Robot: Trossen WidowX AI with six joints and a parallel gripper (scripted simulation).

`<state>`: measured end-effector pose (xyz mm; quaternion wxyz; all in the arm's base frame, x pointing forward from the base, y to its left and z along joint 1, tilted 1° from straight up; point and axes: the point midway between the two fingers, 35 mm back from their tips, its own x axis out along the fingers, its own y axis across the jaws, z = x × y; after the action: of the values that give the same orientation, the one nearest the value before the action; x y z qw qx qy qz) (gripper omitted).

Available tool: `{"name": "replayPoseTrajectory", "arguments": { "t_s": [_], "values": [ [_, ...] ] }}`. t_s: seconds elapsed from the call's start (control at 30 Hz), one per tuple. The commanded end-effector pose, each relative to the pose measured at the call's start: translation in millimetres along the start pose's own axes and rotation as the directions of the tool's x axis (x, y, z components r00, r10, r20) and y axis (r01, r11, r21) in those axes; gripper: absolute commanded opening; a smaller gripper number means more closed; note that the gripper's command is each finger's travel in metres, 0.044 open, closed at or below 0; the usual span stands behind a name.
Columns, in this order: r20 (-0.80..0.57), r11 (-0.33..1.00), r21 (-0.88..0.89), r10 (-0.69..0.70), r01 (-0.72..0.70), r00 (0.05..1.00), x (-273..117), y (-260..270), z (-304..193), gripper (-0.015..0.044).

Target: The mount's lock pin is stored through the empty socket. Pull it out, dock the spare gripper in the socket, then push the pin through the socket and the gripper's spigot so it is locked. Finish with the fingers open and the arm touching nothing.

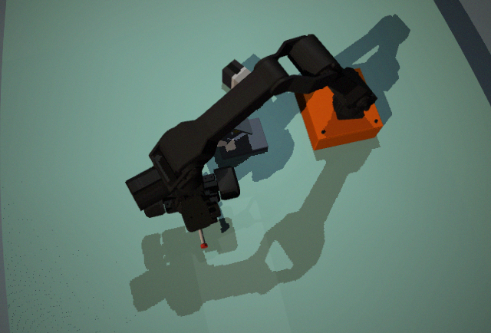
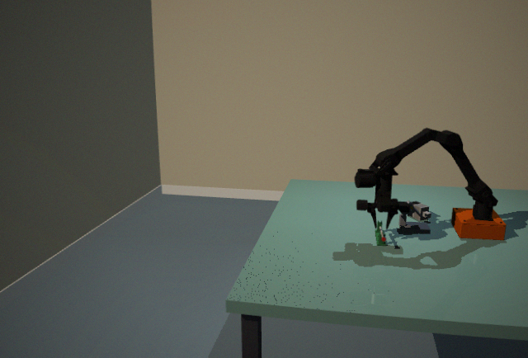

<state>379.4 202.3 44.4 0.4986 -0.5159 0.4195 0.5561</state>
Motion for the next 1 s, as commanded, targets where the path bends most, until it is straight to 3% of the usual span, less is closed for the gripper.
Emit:
{"name": "replayPoseTrajectory", "arguments": {
  "t_s": [0.0, 0.77, 0.97],
  "values": [
    [-0.004, 1.000, -0.001, 0.001, -0.001, 1.000, 6, 1, -1, 0.0180],
    [-0.004, 1.000, -0.001, 0.001, -0.001, 1.000, 36, 2, -3, 0.0180],
    [-0.004, 1.000, -0.001, 0.001, -0.001, 1.000, 36, 2, -3, 0.0023]
  ]
}}
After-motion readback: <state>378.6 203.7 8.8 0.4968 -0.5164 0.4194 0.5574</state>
